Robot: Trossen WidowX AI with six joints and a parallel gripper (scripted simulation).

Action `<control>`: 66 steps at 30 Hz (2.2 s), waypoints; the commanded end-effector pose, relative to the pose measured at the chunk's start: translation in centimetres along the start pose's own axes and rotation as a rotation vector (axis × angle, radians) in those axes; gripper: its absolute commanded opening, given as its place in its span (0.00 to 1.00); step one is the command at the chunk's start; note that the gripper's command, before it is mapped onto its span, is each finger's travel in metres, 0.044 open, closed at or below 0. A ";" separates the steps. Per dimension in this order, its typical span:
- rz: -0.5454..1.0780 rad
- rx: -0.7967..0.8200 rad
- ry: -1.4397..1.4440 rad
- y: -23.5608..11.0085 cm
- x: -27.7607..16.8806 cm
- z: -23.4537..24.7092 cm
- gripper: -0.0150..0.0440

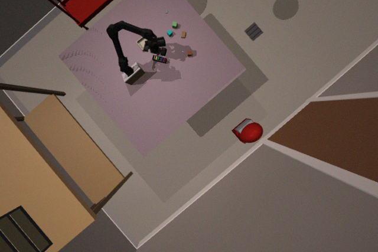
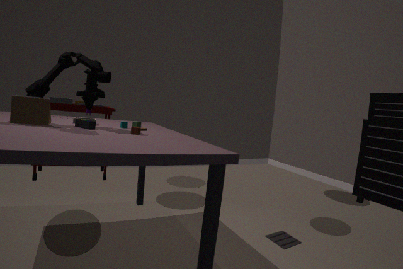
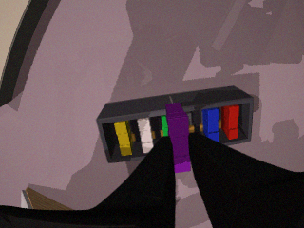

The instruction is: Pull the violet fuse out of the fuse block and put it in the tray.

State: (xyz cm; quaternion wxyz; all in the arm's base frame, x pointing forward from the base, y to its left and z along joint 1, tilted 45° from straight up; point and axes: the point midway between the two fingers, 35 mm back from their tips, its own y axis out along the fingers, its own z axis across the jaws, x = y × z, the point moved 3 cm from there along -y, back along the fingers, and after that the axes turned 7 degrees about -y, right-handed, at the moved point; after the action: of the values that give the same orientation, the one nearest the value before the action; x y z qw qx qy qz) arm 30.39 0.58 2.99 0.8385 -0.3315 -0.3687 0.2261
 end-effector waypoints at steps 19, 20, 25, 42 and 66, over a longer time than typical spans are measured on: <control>-0.009 0.000 -0.009 -0.3 10.4 11.8 0.25; -0.011 0.002 -0.009 -0.3 10.7 12.5 0.25; -0.018 0.016 -0.011 -0.3 11.9 15.4 0.25; -0.018 0.016 -0.011 1.7 12.0 15.5 0.25; -0.021 0.015 -0.013 3.3 12.0 15.6 0.70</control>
State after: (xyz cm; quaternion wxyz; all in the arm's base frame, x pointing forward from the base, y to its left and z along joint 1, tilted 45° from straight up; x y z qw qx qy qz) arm 25.54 16.42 14.15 0.8410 -0.3197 -0.3759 0.2219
